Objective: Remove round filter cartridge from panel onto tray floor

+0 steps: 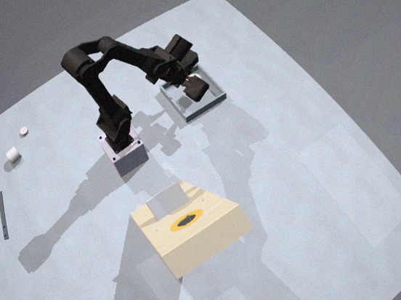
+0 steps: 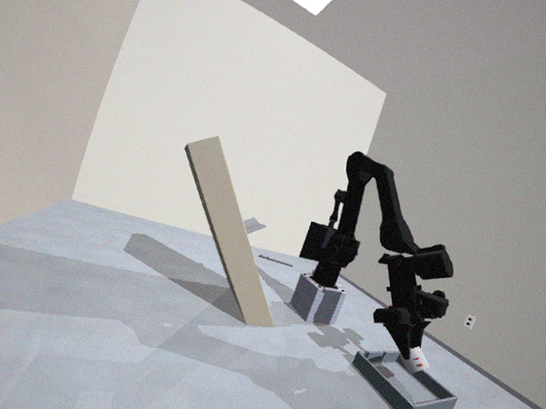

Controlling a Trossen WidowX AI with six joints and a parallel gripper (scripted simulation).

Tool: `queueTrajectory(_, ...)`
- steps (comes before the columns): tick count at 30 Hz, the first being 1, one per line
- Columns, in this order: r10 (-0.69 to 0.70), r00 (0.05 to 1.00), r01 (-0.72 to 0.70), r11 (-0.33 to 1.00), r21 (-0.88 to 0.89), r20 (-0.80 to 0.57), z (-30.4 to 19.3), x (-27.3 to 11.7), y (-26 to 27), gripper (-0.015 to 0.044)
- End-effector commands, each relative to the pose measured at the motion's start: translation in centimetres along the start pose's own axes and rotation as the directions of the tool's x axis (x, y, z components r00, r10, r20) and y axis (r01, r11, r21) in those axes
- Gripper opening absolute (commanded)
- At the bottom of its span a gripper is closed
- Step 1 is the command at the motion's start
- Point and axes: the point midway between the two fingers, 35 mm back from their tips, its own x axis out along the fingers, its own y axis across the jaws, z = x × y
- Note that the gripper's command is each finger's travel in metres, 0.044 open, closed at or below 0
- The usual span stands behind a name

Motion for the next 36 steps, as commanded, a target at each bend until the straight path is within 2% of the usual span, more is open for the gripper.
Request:
queueTrajectory(1, 0.001, 1.000, -0.001, 1.000, -0.002, 0.003, -0.7, 1.0, 0.0, 0.0000)
queueTrajectory(6, 0.001, 1.000, -0.001, 1.000, -0.002, 0.003, -1.5, 1.9, 0.0, 0.0000)
queueTrajectory(23, 0.001, 1.000, -0.001, 1.000, -0.001, -0.006, -1.4, 1.6, 0.0, 0.0440)
queueTrajectory(26, 0.001, 1.000, -0.001, 1.000, -0.001, -0.006, -0.9, 1.0, 0.0, 0.0440)
queueTrajectory(32, 0.001, 1.000, -0.001, 1.000, -0.001, -0.006, 2.1, -4.4, 0.0, 0.0440)
queueTrajectory(36, -0.001, 1.000, 0.001, 1.000, 0.001, 0.010, 2.2, -3.6, 0.0, 0.0440)
